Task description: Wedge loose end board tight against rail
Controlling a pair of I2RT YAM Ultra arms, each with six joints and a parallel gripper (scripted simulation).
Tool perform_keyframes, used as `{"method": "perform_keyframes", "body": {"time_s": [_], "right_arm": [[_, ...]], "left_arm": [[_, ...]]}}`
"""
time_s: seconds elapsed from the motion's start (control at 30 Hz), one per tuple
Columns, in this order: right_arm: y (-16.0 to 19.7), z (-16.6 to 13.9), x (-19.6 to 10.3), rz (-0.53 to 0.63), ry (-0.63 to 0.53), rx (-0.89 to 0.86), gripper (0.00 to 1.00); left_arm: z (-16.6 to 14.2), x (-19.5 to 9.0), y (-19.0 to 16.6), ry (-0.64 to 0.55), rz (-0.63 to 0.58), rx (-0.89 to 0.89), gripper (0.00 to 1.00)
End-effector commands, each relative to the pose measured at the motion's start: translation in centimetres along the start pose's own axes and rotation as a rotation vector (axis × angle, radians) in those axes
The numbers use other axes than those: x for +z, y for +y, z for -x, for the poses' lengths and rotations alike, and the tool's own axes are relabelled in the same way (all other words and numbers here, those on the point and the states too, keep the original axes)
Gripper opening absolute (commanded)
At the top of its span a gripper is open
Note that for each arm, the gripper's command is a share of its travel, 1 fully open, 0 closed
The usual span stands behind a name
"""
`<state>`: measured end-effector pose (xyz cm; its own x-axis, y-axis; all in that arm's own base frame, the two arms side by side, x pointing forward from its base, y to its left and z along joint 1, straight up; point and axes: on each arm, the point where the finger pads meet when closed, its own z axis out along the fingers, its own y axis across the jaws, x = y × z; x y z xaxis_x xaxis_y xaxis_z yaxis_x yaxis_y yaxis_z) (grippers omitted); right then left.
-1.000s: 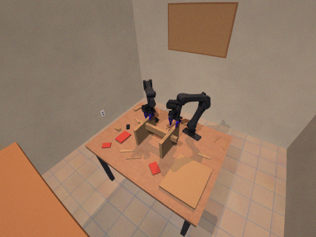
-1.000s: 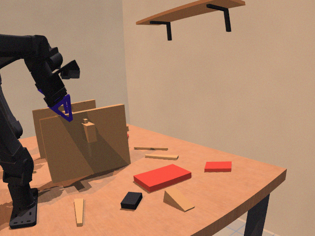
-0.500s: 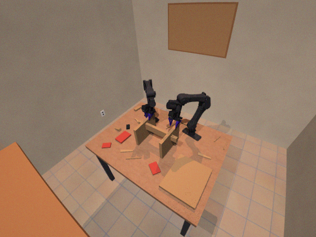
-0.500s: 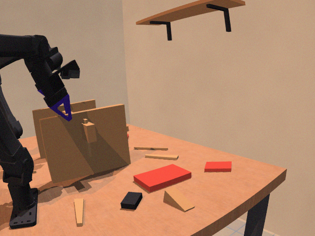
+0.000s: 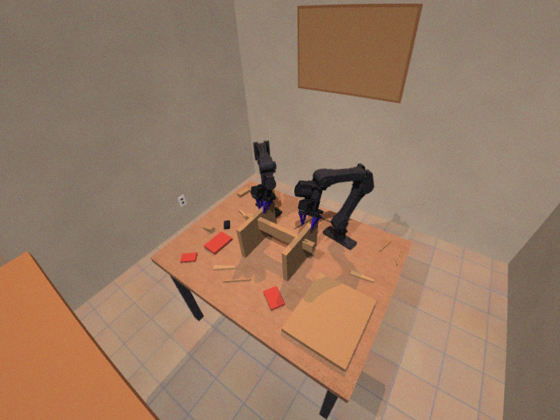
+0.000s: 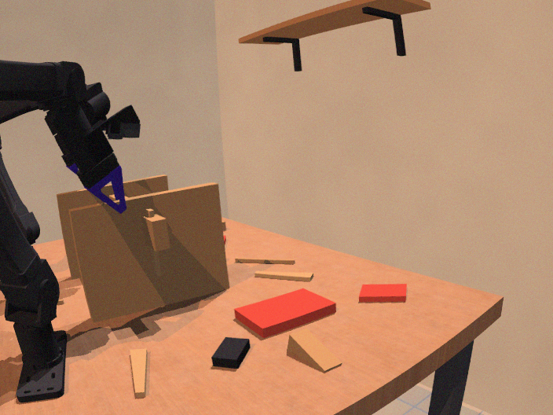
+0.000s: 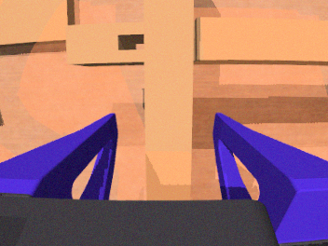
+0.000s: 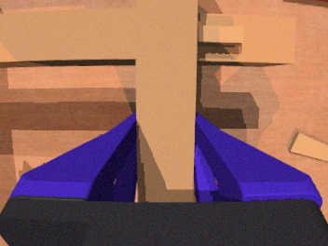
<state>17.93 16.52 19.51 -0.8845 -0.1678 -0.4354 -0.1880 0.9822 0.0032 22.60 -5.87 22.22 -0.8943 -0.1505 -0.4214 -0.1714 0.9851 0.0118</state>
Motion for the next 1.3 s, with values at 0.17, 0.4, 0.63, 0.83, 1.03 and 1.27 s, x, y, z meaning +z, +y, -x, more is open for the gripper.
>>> {"method": "perform_keyframes", "body": {"time_s": [0.17,0.4,0.63,0.83,1.03,1.27], "right_arm": [[0.3,1.4,-1.3,0.042,-0.068,0.026,0.0],[0.3,1.4,-1.3,0.042,-0.068,0.026,0.0],[0.3,1.4,-1.3,0.042,-0.068,0.026,0.0],[0.3,1.4,-1.3,0.042,-0.068,0.026,0.0],[0.3,1.4,-1.3,0.042,-0.068,0.026,0.0],[0.3,1.4,-1.3,0.042,-0.068,0.026,0.0]], "left_arm": [[-0.1,0.2,0.0,-0.038,-0.015,0.002,0.54],[-0.5,1.0,0.0,-0.039,-0.016,0.002,0.54],[-0.7,1.5,0.0,-0.04,-0.017,0.002,0.54],[-1.1,2.3,0.0,-0.039,-0.017,0.002,0.54],[-1.0,2.3,0.0,-0.044,-0.021,0.0,0.0],[-0.7,2.3,-0.2,-0.044,-0.02,-0.006,0.0]]}}
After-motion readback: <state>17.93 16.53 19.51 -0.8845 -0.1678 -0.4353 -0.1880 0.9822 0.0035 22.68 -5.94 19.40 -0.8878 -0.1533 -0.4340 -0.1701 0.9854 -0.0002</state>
